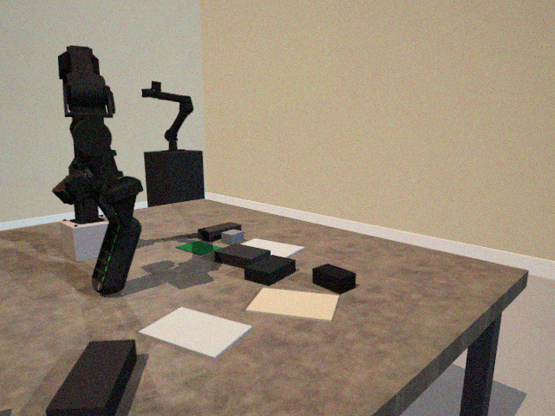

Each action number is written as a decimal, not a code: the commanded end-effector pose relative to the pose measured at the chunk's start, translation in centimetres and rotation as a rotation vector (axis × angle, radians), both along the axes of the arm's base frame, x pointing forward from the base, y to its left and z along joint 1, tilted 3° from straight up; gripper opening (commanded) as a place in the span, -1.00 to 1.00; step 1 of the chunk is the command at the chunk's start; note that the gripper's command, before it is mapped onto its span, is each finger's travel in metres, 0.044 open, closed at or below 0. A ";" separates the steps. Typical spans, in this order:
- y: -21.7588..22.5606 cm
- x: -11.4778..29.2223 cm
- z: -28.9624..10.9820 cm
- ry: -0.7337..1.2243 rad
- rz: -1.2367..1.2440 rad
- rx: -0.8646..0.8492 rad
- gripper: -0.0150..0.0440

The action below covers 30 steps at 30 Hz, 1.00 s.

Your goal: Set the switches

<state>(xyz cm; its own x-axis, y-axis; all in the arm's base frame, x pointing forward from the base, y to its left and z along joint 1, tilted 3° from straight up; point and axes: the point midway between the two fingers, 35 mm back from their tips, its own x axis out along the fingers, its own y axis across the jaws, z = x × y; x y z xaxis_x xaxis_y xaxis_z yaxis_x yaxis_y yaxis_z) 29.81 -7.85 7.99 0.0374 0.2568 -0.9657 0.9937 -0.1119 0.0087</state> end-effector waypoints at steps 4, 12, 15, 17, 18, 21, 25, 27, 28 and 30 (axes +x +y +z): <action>-0.8 0.0 -0.1 0.001 0.000 0.012 0.65; -1.5 -0.1 -0.1 0.000 0.000 0.025 0.65; -1.7 -0.1 -0.1 0.001 0.000 0.020 0.65; -1.8 -0.1 -0.1 0.001 0.000 0.016 0.65; -1.9 -0.1 -0.1 0.001 0.000 0.015 0.65; -2.1 -0.2 0.0 0.002 0.000 0.010 0.65; -2.5 -0.2 0.0 0.003 0.000 0.003 0.65; -2.6 -0.2 0.0 0.003 0.000 -0.002 0.65; -2.7 -0.2 0.0 0.003 0.000 -0.004 0.65; -2.8 -0.2 0.0 0.004 0.000 -0.009 0.65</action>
